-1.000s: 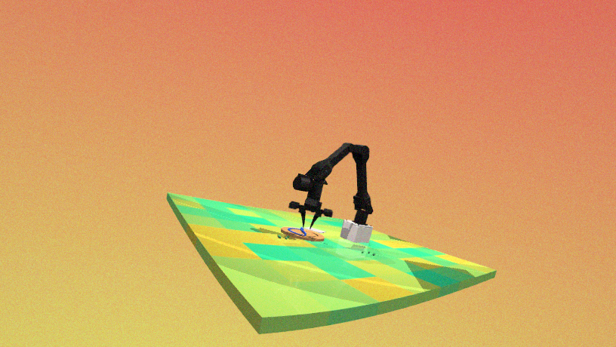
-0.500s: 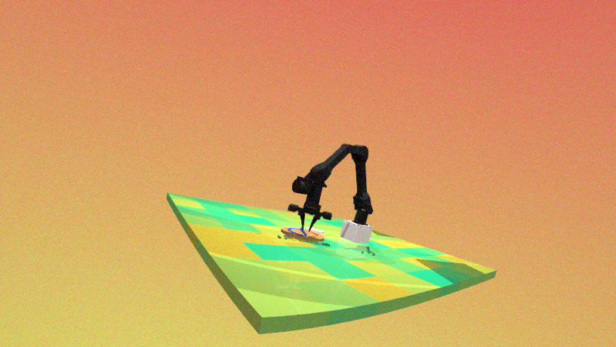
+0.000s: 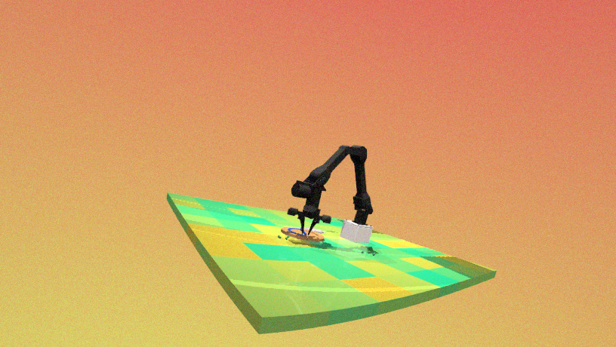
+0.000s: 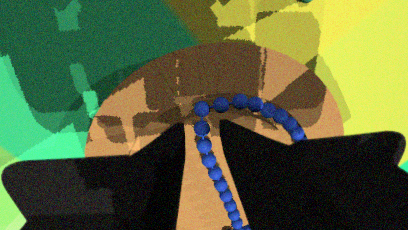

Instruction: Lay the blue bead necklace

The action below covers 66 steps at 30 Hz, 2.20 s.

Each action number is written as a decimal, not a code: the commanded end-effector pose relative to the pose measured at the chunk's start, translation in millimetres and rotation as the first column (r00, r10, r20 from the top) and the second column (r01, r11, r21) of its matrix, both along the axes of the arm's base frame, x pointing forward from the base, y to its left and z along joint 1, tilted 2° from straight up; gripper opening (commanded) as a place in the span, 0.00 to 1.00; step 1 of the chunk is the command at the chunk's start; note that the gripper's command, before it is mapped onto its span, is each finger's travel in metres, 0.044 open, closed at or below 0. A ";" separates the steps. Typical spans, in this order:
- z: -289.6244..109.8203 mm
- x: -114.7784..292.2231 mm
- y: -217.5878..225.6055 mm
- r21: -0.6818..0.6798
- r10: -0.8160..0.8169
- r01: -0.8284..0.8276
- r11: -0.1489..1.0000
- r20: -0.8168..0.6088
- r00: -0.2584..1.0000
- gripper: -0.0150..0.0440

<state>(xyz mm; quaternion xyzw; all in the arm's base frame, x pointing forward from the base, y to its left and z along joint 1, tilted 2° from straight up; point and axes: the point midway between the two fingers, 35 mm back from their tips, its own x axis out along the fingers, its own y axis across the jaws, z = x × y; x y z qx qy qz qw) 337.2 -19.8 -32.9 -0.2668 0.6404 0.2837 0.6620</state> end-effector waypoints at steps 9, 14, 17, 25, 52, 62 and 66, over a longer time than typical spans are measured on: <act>0.5 0.2 0.0 0.000 0.000 0.000 1.000 0.001 1.000 0.25; 0.5 0.2 0.0 0.000 0.000 0.000 1.000 0.001 1.000 0.25; 0.5 0.2 0.0 0.000 0.000 0.000 1.000 0.001 1.000 0.25; 0.5 0.2 0.0 0.000 0.000 0.000 1.000 0.001 1.000 0.25; 6.5 -1.6 14.3 0.002 -0.004 0.004 1.000 0.000 1.000 0.25; -1.4 -1.5 14.6 0.002 -0.004 0.004 1.000 0.000 1.000 0.25; 2.1 -1.1 14.0 0.001 0.000 0.000 1.000 0.003 1.000 0.34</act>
